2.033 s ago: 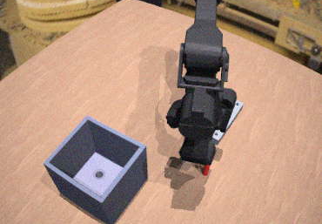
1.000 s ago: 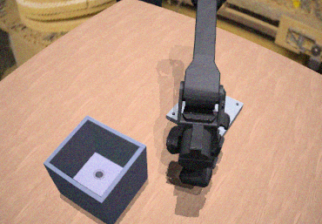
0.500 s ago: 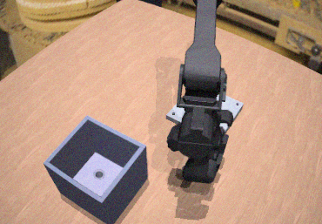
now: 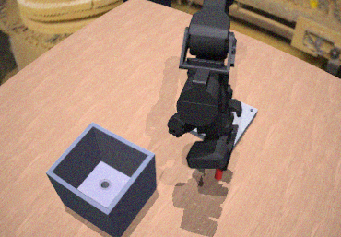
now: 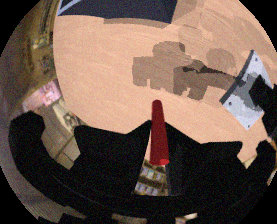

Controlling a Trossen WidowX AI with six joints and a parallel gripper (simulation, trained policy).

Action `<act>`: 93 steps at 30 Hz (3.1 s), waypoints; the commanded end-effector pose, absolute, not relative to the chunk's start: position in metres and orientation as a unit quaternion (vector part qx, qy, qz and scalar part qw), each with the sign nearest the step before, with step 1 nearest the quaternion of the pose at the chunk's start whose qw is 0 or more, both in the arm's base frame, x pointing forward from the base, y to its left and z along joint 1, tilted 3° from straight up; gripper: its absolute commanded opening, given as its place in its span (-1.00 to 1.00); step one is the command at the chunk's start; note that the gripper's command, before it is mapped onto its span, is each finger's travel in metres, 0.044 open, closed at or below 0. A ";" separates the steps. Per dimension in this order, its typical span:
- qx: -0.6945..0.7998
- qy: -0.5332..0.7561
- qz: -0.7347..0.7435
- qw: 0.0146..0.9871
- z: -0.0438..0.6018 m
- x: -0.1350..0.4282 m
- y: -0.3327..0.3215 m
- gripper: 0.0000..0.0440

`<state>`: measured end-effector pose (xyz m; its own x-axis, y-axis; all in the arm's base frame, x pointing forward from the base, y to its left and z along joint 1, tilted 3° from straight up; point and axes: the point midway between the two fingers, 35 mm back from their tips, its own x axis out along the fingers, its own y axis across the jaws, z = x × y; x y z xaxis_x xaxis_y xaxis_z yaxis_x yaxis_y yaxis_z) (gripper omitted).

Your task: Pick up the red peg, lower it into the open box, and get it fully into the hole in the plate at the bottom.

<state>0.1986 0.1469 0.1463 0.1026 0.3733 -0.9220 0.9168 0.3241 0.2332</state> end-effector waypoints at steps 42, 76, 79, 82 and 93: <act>0.517 0.508 -0.348 0.594 0.204 0.267 0.004 -1.00; 0.502 0.554 -0.341 0.569 0.138 0.320 -0.034 -1.00; 0.501 0.560 -0.334 0.569 0.131 0.324 -0.032 -1.00; 0.497 0.566 -0.326 0.572 0.125 0.328 -0.029 -1.00; 0.476 0.584 -0.306 0.582 0.100 0.340 -0.025 -1.00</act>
<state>0.3393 -0.0276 0.1115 0.1533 0.1923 -0.9693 0.9173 0.3370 0.2120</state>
